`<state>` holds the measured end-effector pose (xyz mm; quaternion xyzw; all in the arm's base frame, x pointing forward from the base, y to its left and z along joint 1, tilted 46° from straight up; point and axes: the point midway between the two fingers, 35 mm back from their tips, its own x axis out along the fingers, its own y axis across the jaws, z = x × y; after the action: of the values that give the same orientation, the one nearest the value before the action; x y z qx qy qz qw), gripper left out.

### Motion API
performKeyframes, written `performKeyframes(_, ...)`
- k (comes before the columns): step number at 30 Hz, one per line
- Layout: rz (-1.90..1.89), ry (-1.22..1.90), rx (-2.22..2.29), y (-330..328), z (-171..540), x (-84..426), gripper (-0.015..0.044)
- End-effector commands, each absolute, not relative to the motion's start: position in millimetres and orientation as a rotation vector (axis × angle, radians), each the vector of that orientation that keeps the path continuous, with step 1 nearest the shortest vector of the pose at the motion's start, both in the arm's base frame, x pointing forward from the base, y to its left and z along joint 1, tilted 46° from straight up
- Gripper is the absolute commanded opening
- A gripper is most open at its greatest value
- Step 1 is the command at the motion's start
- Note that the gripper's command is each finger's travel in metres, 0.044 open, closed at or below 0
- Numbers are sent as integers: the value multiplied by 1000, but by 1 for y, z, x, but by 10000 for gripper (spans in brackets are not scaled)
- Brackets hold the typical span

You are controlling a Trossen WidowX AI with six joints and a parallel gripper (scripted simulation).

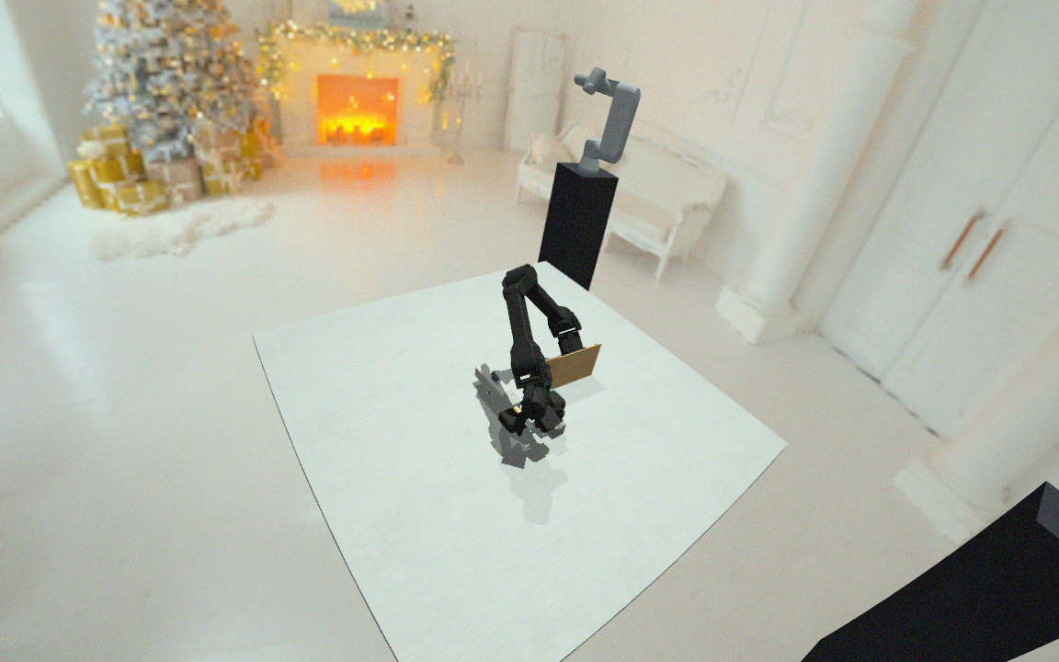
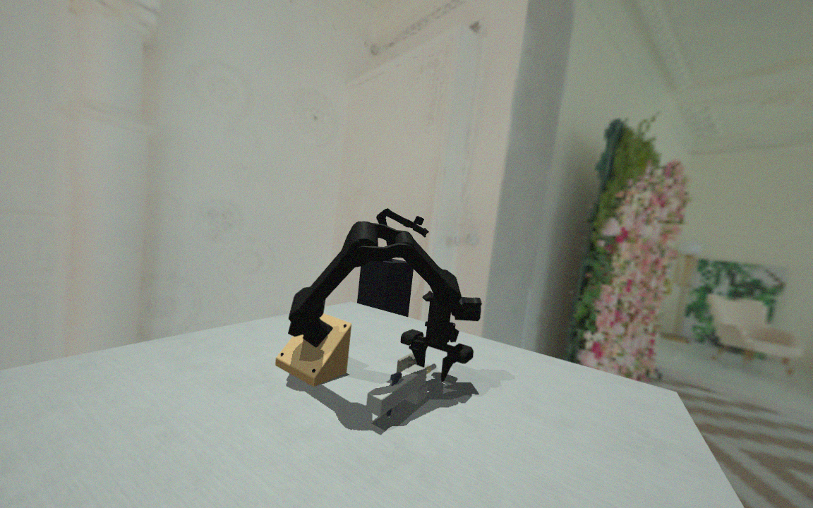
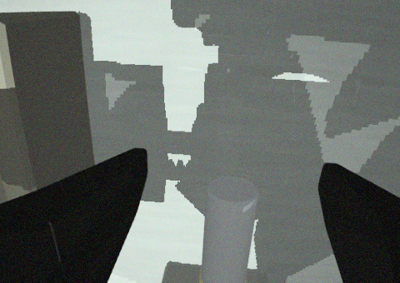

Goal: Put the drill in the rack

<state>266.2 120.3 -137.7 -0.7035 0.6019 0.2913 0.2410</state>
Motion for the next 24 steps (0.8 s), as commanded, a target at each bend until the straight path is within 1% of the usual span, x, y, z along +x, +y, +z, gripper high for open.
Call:
performKeyframes(1, 804, 1645, -1929, 117, -136, 266, 394)
performKeyframes(3, 805, 1645, -1928, 117, -136, 267, 440)
performKeyframes(24, 804, 1645, -1929, 113, -132, 270, 440)
